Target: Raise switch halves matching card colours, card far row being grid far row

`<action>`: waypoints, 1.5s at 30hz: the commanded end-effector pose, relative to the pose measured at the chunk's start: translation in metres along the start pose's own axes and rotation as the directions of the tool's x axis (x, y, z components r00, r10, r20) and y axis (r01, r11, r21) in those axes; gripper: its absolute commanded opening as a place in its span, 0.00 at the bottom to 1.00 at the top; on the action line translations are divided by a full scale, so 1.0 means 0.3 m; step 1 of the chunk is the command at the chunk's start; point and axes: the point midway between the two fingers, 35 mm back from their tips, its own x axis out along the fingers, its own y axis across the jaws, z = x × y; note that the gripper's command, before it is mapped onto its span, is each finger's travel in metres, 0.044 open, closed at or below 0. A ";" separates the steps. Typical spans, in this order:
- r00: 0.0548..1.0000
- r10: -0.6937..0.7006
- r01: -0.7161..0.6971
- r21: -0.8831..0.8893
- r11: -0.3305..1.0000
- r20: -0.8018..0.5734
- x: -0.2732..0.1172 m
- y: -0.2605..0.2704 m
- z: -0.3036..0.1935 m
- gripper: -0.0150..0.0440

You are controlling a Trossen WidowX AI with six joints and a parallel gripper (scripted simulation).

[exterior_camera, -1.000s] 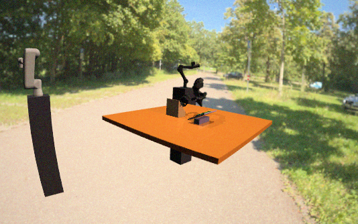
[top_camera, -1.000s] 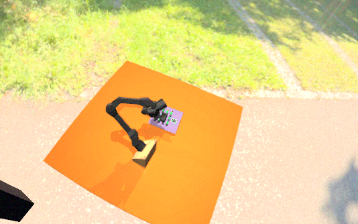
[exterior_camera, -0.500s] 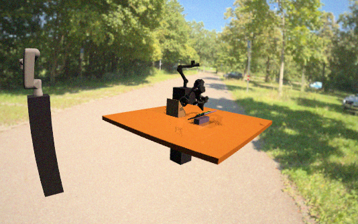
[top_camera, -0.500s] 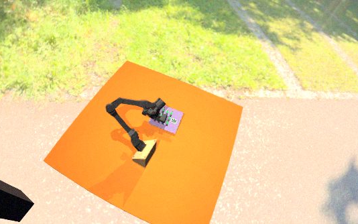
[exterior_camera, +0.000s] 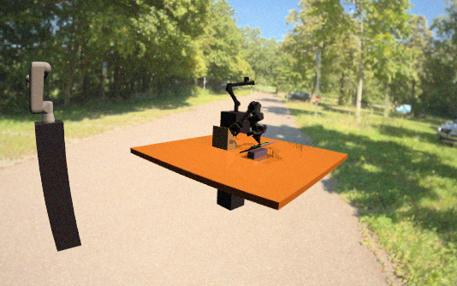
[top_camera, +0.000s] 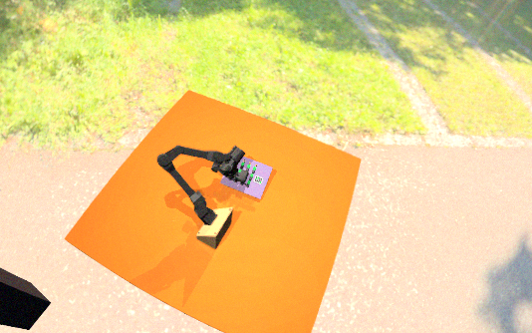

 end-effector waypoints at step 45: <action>1.000 0.002 -0.002 0.010 1.000 -0.003 0.019 0.000 -0.006 0.25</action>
